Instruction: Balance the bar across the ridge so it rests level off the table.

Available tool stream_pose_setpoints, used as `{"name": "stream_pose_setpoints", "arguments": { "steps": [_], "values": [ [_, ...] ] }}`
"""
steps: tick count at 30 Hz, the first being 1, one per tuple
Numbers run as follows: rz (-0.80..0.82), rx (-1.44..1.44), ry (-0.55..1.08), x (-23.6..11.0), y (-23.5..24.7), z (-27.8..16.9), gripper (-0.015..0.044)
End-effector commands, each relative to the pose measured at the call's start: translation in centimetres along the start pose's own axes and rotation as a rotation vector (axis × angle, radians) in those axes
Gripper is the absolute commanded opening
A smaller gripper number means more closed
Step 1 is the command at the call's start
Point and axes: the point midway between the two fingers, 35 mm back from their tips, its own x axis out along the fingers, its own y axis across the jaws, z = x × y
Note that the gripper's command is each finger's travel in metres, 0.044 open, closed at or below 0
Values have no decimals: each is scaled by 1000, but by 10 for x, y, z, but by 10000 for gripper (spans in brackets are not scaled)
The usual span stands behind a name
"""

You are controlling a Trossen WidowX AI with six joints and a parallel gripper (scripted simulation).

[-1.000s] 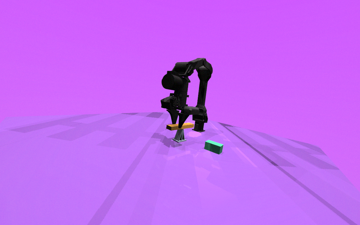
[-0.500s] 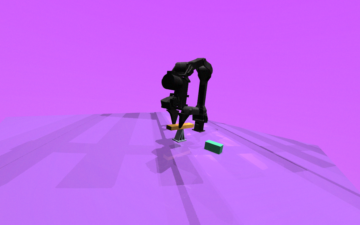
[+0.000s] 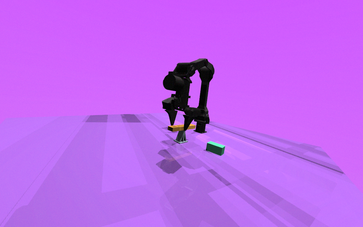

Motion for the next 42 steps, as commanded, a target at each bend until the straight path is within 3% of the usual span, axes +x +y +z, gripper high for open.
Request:
{"name": "stream_pose_setpoints", "arguments": {
  "steps": [1,10,42],
  "values": [
    [0,0,0,-7,0,1,440],
    [0,0,0,-98,0,1,440],
    [0,0,0,-100,0,0,440]
  ]
}}
